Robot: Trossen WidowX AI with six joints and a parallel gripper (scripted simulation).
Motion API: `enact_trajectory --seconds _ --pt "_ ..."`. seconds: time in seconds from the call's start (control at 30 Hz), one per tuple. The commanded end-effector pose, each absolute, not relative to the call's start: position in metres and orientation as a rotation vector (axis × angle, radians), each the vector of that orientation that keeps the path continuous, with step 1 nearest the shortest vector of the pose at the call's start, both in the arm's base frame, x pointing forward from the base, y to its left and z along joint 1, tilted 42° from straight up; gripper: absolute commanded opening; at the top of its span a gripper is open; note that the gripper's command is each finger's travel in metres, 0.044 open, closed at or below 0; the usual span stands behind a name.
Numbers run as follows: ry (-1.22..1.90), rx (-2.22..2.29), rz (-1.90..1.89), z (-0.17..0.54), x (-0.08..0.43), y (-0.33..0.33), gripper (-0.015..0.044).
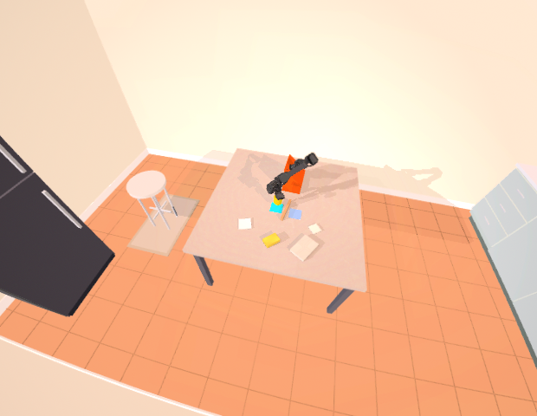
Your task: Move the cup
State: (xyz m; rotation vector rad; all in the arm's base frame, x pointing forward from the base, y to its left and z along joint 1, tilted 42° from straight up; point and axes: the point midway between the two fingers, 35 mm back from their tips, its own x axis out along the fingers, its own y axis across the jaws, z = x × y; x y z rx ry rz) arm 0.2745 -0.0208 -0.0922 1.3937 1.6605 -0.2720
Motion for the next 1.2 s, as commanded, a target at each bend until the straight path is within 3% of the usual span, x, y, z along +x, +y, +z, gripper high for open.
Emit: enact_trajectory --seconds 0.0,1.17 --pt "1.659 1.387 -0.27 -0.096 0.275 -0.022 0.0" --pt "1.66 1.389 -0.268 -0.137 0.277 0.013 0.0"
